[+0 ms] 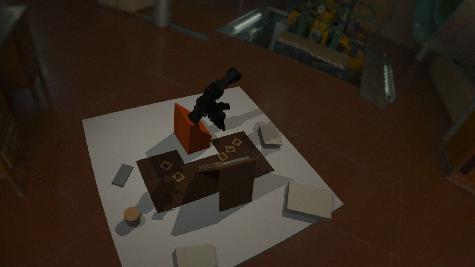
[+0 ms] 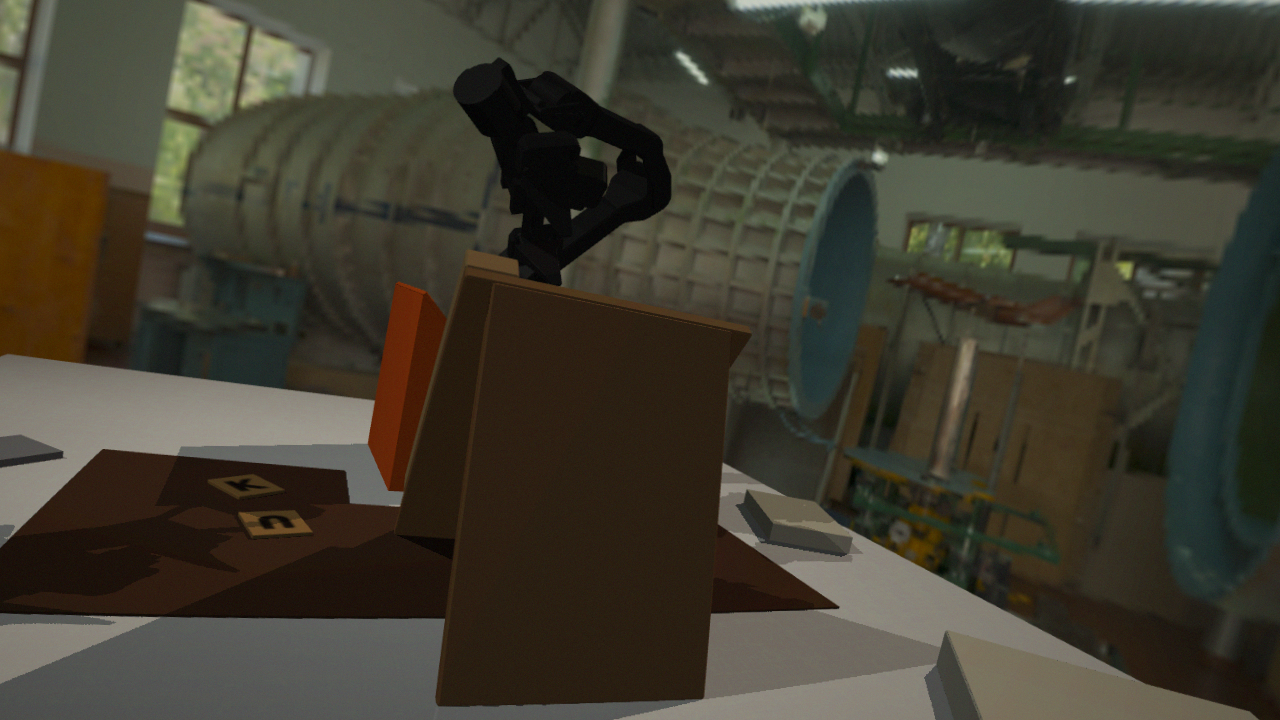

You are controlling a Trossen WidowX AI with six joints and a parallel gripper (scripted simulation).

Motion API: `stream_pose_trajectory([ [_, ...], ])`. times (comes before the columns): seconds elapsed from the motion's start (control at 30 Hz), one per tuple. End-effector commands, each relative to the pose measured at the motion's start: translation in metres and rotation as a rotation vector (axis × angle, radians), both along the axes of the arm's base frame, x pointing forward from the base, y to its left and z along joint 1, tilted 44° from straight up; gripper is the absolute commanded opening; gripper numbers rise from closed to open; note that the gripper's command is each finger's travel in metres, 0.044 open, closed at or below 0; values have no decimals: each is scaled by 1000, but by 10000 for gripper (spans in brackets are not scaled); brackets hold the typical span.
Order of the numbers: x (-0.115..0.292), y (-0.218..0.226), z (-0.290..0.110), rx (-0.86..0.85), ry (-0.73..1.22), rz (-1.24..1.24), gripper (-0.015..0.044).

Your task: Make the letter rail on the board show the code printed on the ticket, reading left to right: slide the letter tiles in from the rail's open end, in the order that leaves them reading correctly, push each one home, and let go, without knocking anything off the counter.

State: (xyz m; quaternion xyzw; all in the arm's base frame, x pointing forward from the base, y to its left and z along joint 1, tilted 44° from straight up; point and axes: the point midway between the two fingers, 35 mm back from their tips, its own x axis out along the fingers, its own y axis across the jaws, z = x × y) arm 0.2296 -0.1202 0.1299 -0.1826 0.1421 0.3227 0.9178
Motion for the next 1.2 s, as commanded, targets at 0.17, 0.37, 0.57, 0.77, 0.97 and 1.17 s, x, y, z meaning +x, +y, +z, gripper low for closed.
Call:
stream_pose_trajectory([
  [0.17, 22, -26, -93, 191, 388, -20, 340],
  [0.37, 28, -30, -179, 296, 696, -67, 340],
  [0.57, 22, -17, -269, 360, 1006, -145, 340],
  [0.77, 9, 6, -332, 374, 1227, -223, 340],
  [0.97, 1, 4, -335, 374, 1227, -223, 340],
  [1.17, 2, 7, -339, 374, 1227, -223, 340],
])
